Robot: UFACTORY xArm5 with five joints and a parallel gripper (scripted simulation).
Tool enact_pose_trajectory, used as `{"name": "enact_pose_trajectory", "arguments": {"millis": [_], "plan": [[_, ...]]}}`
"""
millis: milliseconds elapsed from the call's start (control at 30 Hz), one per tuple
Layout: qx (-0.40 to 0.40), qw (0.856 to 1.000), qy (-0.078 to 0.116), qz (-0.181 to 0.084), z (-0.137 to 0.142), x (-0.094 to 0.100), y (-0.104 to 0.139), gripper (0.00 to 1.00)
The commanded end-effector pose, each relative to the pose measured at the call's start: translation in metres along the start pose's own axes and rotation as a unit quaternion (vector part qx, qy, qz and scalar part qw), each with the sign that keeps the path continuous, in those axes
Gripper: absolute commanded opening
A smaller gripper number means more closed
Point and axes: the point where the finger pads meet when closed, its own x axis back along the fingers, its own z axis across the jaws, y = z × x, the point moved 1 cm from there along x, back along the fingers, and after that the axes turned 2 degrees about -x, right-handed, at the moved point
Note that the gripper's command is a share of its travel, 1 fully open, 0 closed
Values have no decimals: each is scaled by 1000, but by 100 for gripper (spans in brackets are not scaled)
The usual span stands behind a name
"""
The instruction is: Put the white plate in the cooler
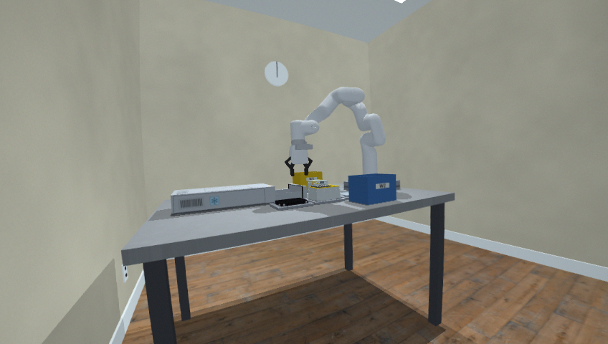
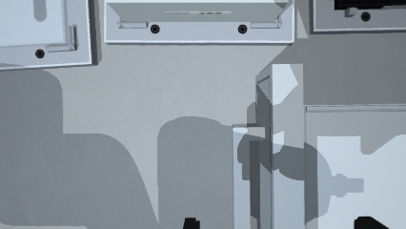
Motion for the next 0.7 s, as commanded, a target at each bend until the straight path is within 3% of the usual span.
{"name": "enact_pose_trajectory", "arguments": {"millis": [0,667], "plan": [[0,1000,2,-2,1,-7,0,88],[0,1000,2,-2,1,-33,0,88]]}}
